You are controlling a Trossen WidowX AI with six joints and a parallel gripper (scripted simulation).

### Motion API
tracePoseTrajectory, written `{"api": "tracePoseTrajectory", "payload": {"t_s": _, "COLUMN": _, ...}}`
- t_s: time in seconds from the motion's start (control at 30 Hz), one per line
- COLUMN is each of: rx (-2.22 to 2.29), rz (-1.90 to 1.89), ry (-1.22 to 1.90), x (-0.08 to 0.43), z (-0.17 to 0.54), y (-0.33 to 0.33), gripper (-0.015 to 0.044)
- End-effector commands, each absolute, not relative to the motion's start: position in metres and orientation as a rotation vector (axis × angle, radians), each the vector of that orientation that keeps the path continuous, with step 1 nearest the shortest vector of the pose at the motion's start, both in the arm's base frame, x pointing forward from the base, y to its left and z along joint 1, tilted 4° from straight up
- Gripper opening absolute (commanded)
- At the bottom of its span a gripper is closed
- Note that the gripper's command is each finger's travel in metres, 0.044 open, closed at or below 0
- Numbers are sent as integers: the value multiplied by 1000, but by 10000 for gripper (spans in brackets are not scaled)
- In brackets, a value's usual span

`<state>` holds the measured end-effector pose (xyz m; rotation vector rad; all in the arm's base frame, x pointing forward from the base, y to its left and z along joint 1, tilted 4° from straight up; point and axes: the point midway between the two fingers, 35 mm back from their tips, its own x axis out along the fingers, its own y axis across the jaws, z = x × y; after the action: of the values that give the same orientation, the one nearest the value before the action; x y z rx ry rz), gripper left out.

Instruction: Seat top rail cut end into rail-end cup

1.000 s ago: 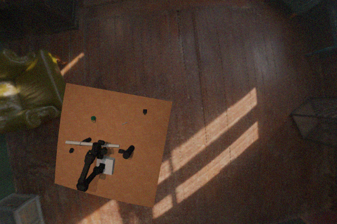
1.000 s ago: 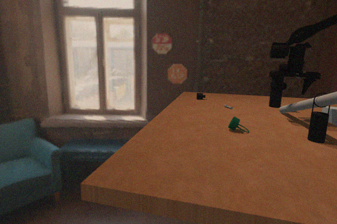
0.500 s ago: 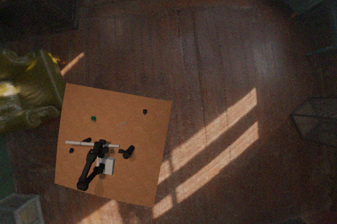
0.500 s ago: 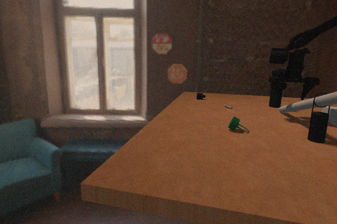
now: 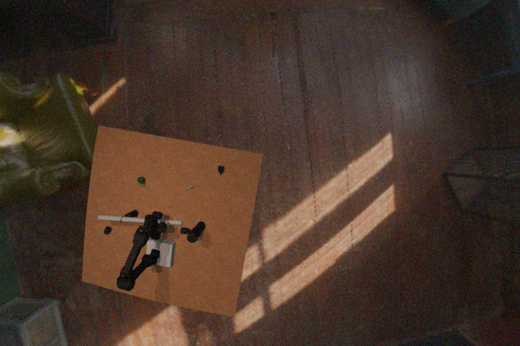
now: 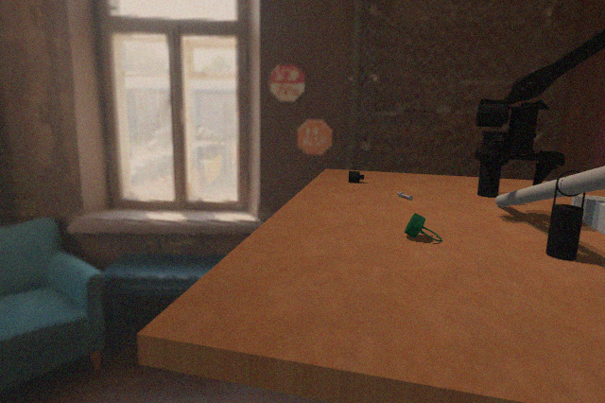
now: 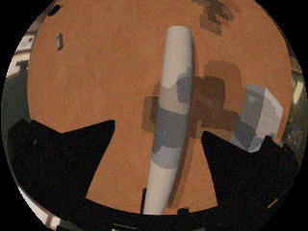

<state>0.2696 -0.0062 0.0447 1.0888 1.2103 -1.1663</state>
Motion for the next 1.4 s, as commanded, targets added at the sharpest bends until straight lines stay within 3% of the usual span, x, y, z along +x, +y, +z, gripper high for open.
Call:
{"api": "tracePoseTrajectory", "payload": {"t_s": 0.0, "rx": 1083, "rz": -1172, "ry": 1223, "x": 267, "z": 34, "y": -6, "gripper": 440}}
{"api": "tracePoseTrajectory", "payload": {"t_s": 0.77, "rx": 1083, "rz": -1172, "ry": 1223, "x": 264, "z": 3, "y": -8, "gripper": 440}}
{"api": "tracePoseTrajectory", "payload": {"t_s": 1.03, "rx": 1083, "rz": -1172, "ry": 1223, "x": 265, "z": 3, "y": -8, "gripper": 230}}
{"api": "tracePoseTrajectory", "payload": {"t_s": 1.37, "rx": 1083, "rz": -1172, "ry": 1223, "x": 265, "z": 3, "y": -8, "gripper": 163}}
